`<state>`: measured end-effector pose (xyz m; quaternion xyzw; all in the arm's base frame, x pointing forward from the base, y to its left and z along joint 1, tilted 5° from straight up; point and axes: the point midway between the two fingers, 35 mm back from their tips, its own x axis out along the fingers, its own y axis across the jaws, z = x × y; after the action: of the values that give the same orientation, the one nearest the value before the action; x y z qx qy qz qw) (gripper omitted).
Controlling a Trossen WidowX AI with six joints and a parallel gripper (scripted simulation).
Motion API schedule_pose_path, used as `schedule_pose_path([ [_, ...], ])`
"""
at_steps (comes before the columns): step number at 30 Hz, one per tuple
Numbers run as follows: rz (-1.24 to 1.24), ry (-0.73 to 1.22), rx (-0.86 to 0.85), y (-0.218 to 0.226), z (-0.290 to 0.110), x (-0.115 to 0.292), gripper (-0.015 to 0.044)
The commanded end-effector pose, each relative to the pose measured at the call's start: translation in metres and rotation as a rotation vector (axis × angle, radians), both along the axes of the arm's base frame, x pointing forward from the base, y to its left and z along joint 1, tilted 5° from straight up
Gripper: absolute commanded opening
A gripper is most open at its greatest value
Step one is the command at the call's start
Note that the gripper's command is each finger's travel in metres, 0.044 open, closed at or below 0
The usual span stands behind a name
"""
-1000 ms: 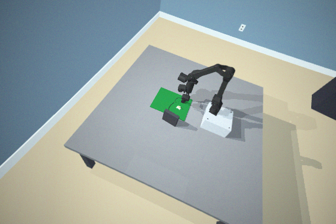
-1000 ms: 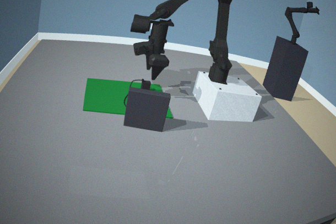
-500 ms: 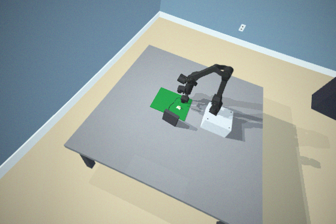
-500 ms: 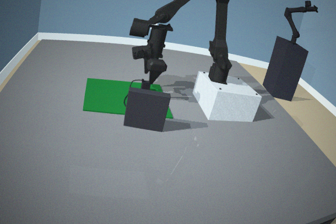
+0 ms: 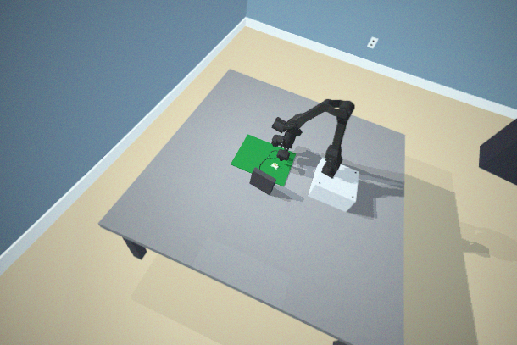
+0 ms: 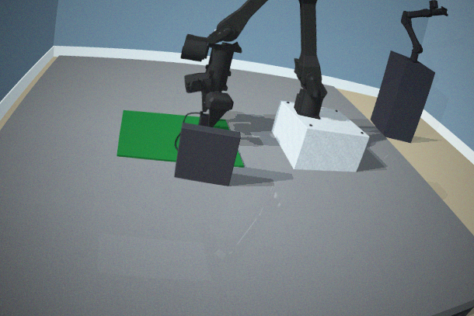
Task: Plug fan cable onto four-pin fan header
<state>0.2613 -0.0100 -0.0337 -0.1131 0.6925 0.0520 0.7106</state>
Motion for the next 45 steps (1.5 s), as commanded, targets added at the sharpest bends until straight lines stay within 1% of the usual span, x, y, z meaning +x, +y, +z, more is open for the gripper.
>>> schedule_pose_path([
  [1,0.006,0.01,-0.003,-0.001,-0.008,-0.002,0.044],
  [11,0.006,0.01,-0.004,-0.002,-0.017,-0.003,0.044],
  [27,0.0,0.005,0.0,-0.001,-0.014,-0.002,0.002],
  [31,0.0,0.005,0.0,-0.001,-0.012,-0.002,0.0],
  [34,0.004,0.008,-0.002,0.002,0.024,-0.002,0.0],
  [36,0.006,0.01,-0.003,0.003,0.035,-0.003,0.0],
  [41,-0.015,0.008,-0.002,0.009,0.034,-0.001,0.0],
  [45,-0.138,-0.002,0.007,0.047,0.03,0.003,0.0],
])
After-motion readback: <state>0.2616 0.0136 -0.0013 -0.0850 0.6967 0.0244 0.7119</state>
